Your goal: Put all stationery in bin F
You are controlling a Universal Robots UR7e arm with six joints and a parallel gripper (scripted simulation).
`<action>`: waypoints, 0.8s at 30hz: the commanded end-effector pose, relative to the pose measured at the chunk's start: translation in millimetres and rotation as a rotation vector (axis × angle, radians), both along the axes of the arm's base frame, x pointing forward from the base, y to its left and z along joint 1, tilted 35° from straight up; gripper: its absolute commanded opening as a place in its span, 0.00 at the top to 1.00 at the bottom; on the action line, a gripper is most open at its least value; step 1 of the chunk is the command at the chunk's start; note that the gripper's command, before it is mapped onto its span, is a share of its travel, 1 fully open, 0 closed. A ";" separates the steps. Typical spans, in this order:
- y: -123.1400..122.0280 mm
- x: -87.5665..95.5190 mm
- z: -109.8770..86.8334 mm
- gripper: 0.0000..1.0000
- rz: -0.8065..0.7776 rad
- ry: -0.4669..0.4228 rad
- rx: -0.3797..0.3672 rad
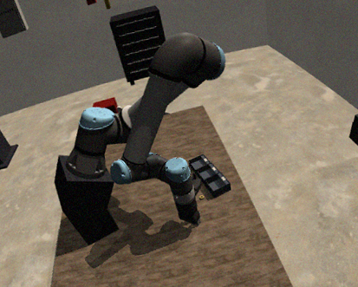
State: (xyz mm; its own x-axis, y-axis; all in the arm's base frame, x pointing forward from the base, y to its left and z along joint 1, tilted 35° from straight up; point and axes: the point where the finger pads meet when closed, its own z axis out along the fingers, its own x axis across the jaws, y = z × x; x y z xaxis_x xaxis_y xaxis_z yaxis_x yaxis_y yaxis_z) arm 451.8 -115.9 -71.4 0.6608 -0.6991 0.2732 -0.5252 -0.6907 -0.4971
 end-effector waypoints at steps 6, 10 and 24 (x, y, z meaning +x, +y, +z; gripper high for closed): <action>-0.3 0.1 0.3 0.68 0.000 -0.001 -0.001; -0.3 0.1 0.3 0.68 0.000 -0.001 -0.001; -0.3 0.1 0.3 0.68 0.000 -0.001 -0.001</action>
State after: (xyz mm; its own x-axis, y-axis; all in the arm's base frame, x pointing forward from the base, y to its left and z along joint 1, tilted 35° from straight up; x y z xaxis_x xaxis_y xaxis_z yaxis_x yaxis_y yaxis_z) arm 451.8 -115.9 -71.4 0.6608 -0.6991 0.2731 -0.5252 -0.6907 -0.4971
